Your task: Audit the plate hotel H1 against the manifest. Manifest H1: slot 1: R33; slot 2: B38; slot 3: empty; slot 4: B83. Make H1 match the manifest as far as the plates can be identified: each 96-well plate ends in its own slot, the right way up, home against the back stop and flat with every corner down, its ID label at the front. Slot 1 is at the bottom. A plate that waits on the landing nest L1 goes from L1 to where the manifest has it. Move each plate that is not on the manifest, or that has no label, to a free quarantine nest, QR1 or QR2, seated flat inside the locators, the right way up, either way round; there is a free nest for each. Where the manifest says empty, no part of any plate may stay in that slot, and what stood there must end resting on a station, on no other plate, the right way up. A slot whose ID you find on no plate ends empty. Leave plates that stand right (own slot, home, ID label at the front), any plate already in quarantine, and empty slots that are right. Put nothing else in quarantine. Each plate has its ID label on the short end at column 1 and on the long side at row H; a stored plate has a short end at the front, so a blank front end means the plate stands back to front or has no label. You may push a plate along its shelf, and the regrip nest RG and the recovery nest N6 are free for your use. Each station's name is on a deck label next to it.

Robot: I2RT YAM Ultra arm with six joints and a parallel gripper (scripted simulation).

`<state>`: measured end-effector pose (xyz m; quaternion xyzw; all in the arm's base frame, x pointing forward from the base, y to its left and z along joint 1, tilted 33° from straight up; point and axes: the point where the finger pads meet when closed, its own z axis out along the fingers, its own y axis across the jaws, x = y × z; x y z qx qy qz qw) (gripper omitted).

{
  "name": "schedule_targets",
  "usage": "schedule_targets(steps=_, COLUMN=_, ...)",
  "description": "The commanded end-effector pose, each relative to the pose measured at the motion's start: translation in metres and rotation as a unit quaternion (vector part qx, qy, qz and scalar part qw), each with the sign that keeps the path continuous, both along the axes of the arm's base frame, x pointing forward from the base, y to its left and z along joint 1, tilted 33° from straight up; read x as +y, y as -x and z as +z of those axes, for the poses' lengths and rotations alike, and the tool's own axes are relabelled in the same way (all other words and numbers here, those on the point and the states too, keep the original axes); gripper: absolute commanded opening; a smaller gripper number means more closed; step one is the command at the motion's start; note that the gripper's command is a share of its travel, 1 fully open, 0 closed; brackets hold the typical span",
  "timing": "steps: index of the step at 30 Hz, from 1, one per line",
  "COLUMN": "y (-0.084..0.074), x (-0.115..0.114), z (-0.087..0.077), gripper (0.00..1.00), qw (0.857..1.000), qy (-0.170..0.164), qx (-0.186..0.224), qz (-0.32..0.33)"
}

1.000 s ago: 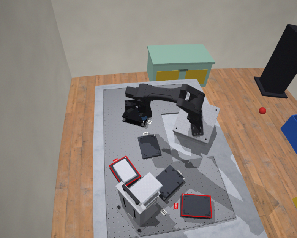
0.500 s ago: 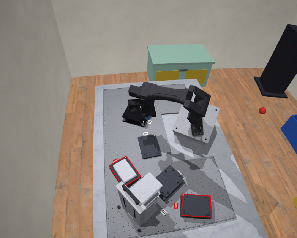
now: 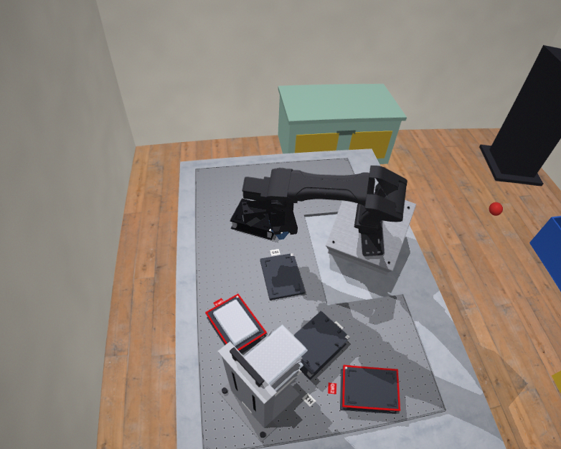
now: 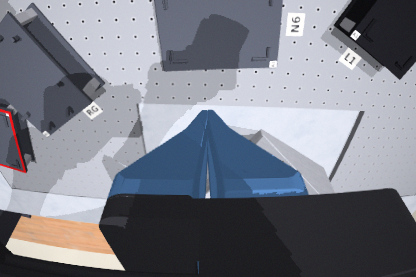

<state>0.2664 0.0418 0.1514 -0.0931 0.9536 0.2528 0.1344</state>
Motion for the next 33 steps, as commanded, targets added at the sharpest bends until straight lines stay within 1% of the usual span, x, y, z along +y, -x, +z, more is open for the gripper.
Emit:
schedule_targets(steps=1, y=-0.003, x=0.0, z=0.016, gripper=0.0, qw=1.0, qy=0.005, qx=-0.017, qz=-0.017)
schedule_targets(steps=4, y=-0.002, x=0.008, z=0.021, gripper=0.0, qw=1.0, qy=0.005, qx=-0.018, qz=-0.017)
schedule_targets(steps=5, y=0.003, x=0.014, z=0.014, gripper=0.0, qw=1.0, qy=-0.005, qx=-0.017, qz=-0.014)
schedule_targets(steps=6, y=0.005, x=0.017, z=0.013, gripper=0.0, qw=1.0, qy=-0.008, qx=-0.022, qz=-0.012)
schedule_targets(steps=16, y=0.016, x=0.045, z=0.027, gripper=0.0, qw=0.994, qy=-0.032, qx=-0.1, qz=0.006)
schedule_targets(steps=18, y=0.016, x=0.045, z=0.027, gripper=0.0, qw=0.994, qy=-0.032, qx=-0.1, qz=0.006)
schedule_targets(steps=19, y=0.018, x=0.048, z=0.028, gripper=0.0, qw=0.994, qy=-0.035, qx=-0.107, qz=0.008)
schedule_targets(steps=26, y=0.026, x=0.067, z=0.038, gripper=0.0, qw=0.985, qy=-0.052, qx=-0.161, qz=0.02)
schedule_targets(steps=33, y=0.033, x=0.085, z=0.047, gripper=0.0, qw=0.974, qy=-0.064, qx=-0.215, qz=0.03)
